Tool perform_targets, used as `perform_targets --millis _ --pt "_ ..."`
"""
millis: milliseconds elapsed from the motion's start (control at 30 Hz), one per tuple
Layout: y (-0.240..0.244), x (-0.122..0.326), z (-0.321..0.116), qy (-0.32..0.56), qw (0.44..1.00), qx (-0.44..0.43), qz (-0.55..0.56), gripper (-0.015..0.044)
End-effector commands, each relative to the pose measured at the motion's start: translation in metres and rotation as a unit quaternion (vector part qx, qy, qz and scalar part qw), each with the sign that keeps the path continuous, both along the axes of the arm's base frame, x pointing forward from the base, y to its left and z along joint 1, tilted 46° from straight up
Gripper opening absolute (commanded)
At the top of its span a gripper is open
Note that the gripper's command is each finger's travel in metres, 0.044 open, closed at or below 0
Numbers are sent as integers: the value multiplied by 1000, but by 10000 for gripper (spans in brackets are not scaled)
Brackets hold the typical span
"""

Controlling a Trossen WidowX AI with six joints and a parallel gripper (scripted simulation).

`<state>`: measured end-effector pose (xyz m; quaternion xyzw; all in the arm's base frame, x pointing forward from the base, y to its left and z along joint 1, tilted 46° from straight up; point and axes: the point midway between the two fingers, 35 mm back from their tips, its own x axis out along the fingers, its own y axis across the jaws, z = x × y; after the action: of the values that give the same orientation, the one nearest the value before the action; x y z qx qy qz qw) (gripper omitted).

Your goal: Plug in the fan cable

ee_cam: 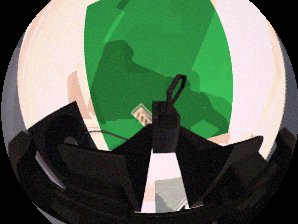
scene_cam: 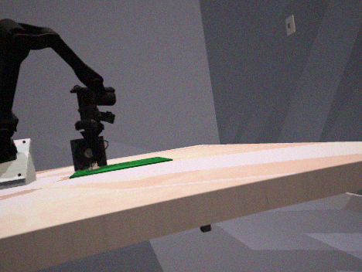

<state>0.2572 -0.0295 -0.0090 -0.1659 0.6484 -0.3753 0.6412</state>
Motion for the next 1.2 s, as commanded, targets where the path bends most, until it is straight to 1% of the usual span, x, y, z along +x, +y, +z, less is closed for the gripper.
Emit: perform_targets --millis 0,233,500,567,1167 --pt "5 -2 -4 58 996 12 61 0" --pt "10 -4 -9 142 979 26 145 0" --pt "16 -8 -15 236 941 41 239 0" --pt "16 -8 -17 248 935 43 251 0" --pt "17 -13 -14 257 929 45 261 0"
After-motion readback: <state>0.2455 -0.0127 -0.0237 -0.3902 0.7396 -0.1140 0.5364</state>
